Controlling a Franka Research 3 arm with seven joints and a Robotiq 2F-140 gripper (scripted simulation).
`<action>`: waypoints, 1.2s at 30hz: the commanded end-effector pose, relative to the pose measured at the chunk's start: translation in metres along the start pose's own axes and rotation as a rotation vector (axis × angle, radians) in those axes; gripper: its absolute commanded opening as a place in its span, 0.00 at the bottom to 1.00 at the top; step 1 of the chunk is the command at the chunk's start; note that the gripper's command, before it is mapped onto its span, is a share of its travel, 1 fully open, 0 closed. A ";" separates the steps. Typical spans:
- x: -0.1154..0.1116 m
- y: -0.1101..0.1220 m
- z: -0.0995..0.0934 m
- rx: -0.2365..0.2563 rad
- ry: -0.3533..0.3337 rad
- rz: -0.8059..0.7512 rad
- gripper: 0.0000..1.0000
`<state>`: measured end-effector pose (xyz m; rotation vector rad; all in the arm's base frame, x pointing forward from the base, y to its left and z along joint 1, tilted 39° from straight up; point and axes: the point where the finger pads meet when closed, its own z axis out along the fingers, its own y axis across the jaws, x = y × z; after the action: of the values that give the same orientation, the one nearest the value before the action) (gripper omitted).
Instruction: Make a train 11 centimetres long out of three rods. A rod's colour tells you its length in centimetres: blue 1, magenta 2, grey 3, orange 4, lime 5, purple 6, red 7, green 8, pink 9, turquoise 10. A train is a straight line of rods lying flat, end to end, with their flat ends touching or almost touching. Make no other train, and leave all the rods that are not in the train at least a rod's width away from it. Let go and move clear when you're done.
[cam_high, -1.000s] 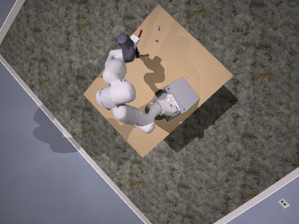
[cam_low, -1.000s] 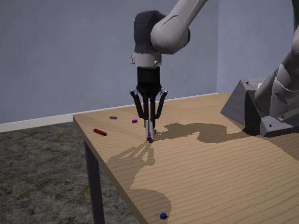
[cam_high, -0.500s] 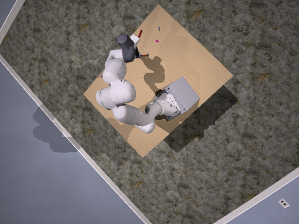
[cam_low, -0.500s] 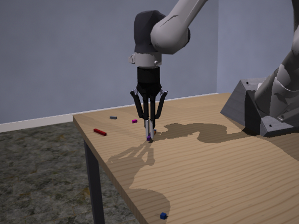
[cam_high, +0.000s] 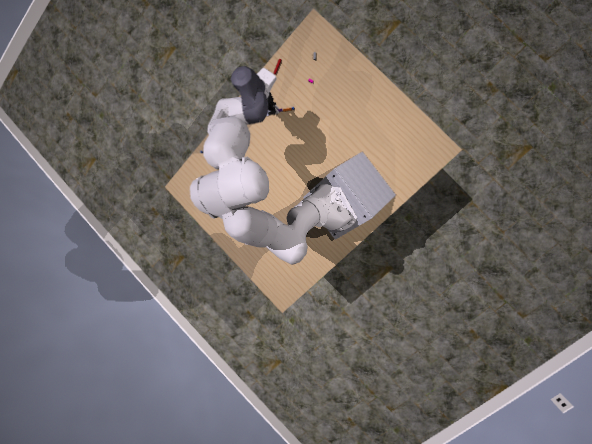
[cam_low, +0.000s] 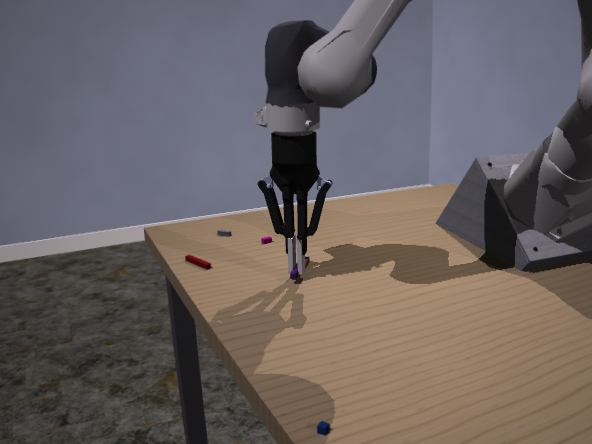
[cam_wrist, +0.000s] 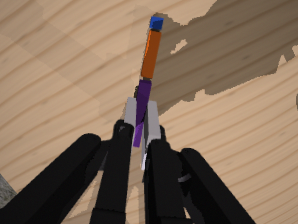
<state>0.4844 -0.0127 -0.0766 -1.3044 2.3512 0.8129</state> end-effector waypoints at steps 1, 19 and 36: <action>0.000 -0.001 0.000 0.002 -0.002 0.007 0.12; 0.000 -0.001 0.000 0.002 -0.002 0.007 0.12; 0.000 -0.001 0.008 0.002 -0.002 0.007 0.12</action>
<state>0.4834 -0.0081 -0.0810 -1.3043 2.3511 0.8197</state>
